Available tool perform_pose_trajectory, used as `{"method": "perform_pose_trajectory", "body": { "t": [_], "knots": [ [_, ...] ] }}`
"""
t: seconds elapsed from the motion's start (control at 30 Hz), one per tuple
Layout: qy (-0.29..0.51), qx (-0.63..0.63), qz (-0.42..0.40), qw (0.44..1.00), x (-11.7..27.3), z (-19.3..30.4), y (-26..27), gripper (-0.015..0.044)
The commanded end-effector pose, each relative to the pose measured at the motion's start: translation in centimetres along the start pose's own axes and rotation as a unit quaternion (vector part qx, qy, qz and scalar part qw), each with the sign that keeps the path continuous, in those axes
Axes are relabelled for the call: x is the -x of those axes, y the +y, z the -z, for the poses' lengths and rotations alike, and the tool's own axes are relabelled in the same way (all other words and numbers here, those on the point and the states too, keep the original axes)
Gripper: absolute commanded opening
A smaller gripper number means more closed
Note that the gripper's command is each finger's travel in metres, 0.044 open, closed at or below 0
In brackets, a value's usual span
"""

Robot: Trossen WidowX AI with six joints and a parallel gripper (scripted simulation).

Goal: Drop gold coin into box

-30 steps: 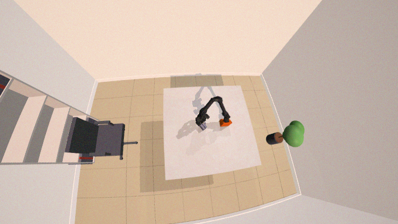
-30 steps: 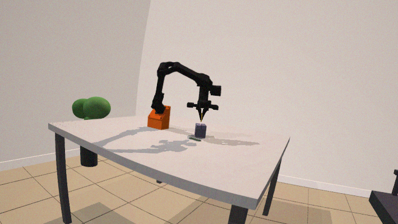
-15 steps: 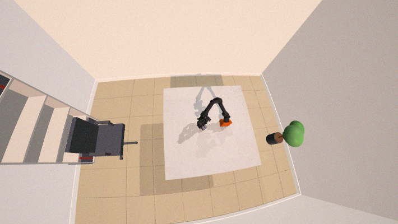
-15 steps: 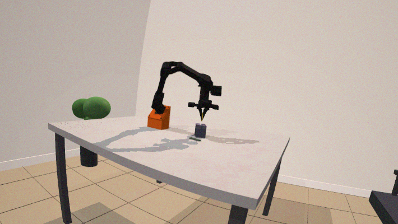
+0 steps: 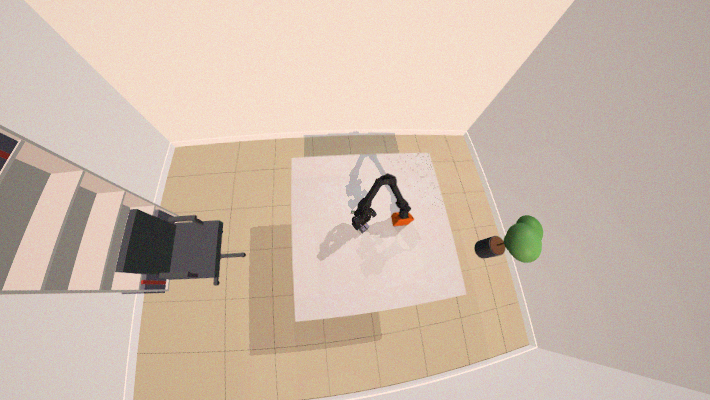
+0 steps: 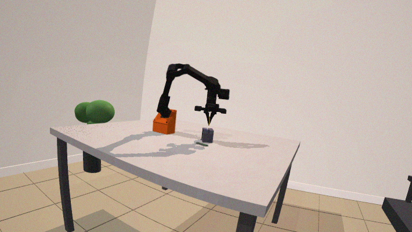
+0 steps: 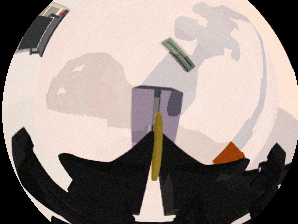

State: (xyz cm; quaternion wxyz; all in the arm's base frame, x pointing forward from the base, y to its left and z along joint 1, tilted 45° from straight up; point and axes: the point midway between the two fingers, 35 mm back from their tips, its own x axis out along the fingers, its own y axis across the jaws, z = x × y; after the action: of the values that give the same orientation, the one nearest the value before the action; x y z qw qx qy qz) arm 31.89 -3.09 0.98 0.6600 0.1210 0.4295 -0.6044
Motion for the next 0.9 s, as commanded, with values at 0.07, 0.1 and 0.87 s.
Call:
{"method": "perform_pose_trajectory", "body": {
  "t": [0.07, 0.1, 0.87],
  "knots": [
    [0.0, 0.001, -0.001, 1.0, -0.04, 0.29, 0.01, 0.0],
    [0.0, 0.001, -0.001, 1.0, -0.08, 0.39, -0.01, 0.0],
    [-0.002, 0.0, -0.002, 1.0, -0.19, 0.65, -0.02, 0.0]
  ]
}}
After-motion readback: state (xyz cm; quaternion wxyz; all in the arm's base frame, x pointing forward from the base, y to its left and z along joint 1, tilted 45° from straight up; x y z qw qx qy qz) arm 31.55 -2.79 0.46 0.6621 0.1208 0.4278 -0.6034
